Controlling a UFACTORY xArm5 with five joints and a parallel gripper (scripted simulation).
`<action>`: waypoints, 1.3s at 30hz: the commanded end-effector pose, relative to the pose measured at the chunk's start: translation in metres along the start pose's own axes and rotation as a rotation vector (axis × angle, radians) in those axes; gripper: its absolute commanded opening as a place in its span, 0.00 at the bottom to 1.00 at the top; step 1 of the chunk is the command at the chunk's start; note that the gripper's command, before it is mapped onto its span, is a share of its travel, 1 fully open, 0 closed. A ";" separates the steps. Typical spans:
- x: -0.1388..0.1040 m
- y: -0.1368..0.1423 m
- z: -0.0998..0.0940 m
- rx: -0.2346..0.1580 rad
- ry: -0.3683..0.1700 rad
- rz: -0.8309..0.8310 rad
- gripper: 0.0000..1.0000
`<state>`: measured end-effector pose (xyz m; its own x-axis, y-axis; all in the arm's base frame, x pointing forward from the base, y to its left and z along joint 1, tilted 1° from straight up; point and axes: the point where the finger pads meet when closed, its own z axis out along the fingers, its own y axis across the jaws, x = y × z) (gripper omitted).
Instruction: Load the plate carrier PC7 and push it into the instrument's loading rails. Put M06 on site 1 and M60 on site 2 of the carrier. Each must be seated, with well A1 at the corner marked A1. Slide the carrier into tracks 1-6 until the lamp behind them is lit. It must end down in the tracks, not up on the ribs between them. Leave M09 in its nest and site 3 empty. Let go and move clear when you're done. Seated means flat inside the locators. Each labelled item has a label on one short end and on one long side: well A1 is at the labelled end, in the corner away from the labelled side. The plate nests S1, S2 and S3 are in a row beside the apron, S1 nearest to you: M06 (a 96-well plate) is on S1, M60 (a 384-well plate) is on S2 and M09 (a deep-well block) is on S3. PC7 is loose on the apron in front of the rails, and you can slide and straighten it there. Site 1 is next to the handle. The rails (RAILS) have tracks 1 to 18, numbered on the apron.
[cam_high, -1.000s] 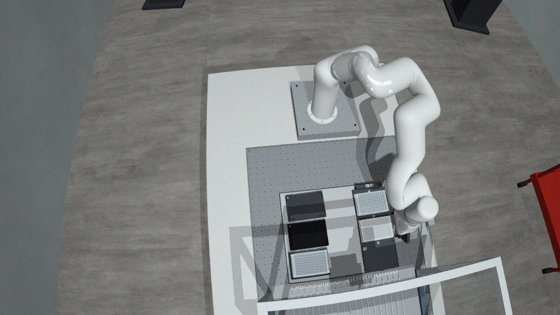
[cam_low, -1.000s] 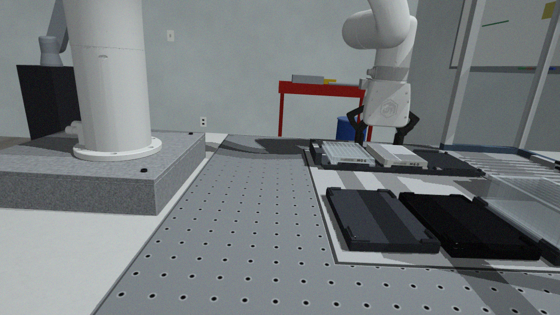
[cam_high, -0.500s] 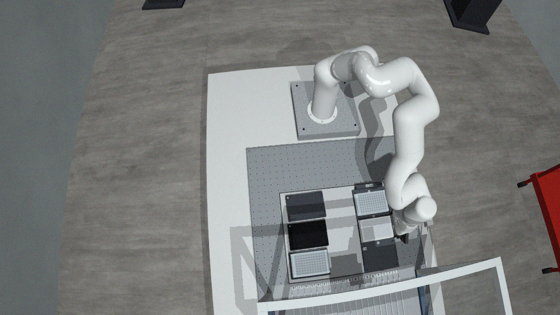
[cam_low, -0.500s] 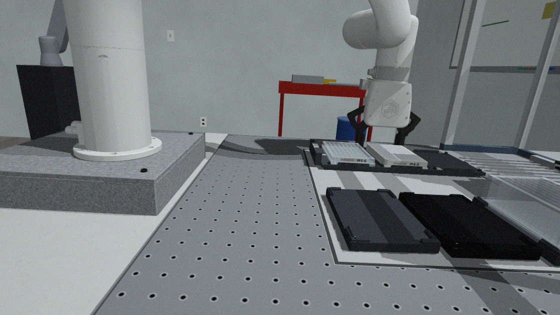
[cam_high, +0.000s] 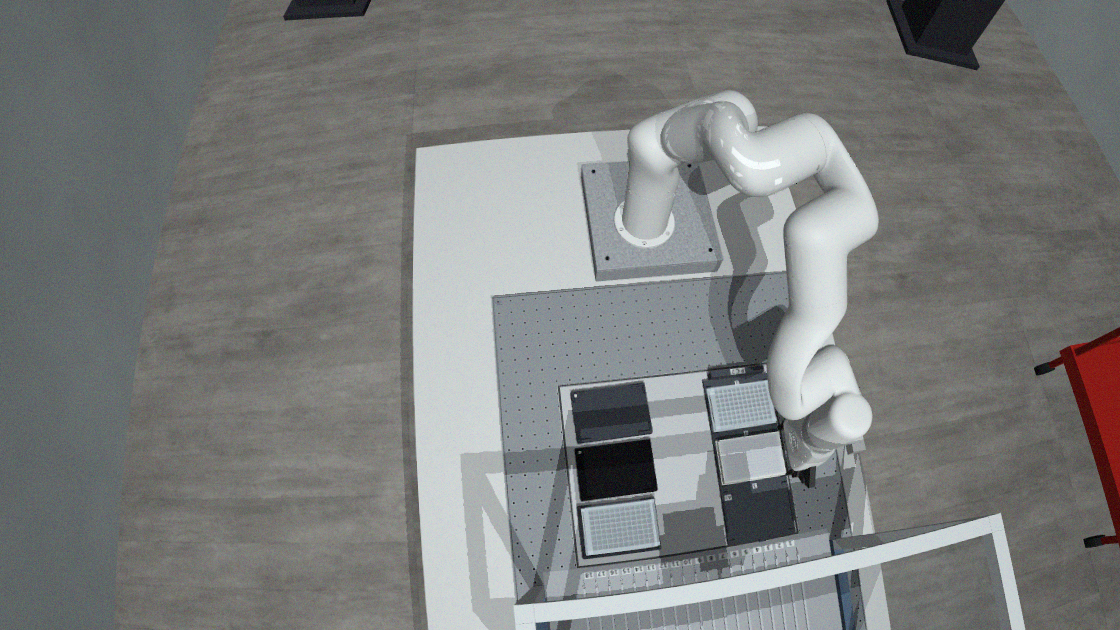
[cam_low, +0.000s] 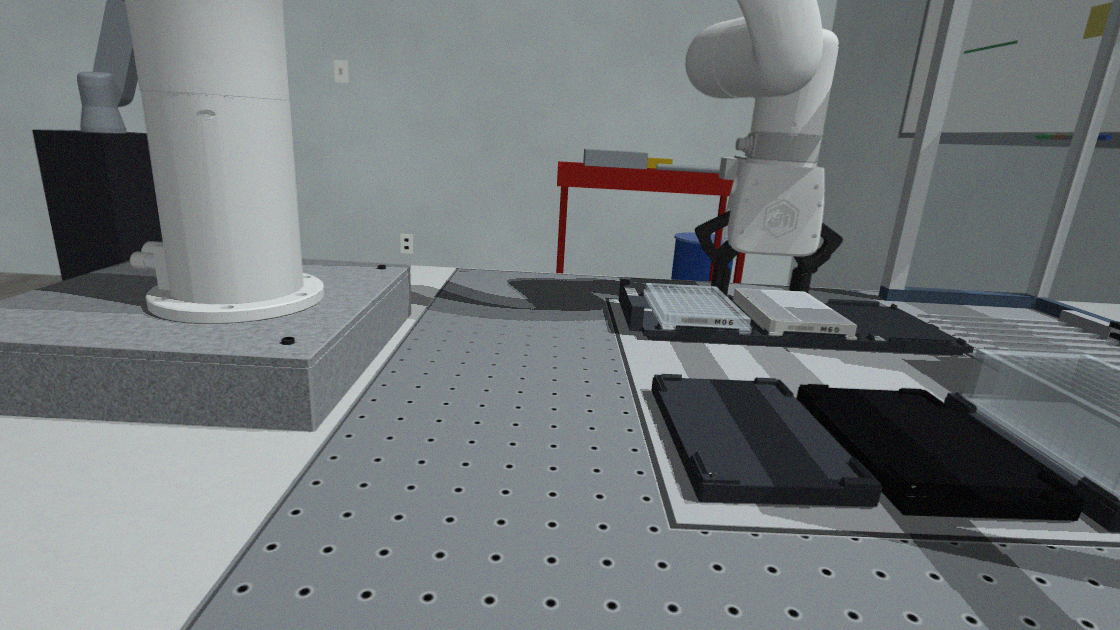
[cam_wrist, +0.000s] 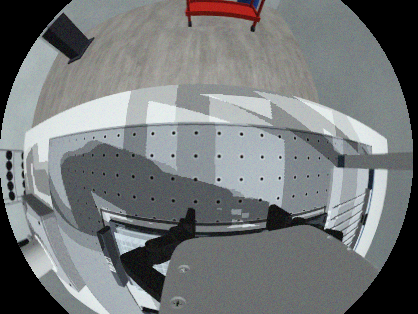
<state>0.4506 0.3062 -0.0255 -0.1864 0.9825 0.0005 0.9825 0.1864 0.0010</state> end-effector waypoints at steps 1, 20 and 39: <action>0.000 0.001 -0.002 -0.004 0.001 0.000 1.00; 0.008 0.001 -0.002 -0.003 0.002 0.000 1.00; 0.018 0.001 -0.001 -0.003 0.002 0.000 1.00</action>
<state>0.4475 0.3222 -0.0258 -0.1862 0.9825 0.0002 0.9825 0.1862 0.0005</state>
